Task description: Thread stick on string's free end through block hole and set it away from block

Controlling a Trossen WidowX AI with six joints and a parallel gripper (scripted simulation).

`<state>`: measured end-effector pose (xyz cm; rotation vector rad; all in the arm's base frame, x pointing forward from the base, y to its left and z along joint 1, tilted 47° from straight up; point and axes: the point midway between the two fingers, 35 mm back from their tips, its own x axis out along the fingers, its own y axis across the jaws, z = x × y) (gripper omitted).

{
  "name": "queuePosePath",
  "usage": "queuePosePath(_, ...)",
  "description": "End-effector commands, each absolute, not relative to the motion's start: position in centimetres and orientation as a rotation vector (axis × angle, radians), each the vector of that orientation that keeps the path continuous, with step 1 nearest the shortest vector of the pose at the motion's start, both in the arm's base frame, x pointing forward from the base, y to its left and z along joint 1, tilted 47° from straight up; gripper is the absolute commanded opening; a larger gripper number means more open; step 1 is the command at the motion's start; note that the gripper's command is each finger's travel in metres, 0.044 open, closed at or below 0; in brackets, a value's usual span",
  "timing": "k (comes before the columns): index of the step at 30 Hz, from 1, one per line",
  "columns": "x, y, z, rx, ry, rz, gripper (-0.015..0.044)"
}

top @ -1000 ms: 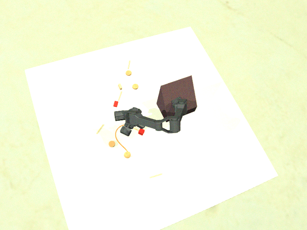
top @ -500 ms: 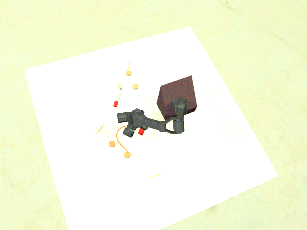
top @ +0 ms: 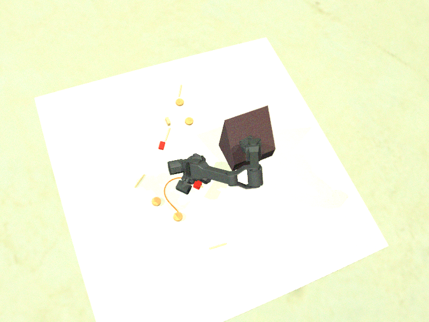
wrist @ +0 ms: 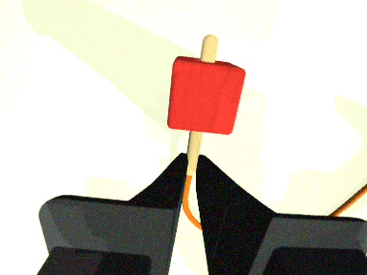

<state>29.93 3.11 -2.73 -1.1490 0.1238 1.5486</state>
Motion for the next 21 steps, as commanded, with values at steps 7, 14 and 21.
queuePosePath(7,29.0,4.0,-2.0,-1.143,0.122,1.55,0.0)
queuePosePath(14,29.2,3.9,-2.1,-1.149,0.123,1.549,0.0079)
queuePosePath(21,29.2,2.1,-0.6,-1.153,0.128,1.549,0.0121)
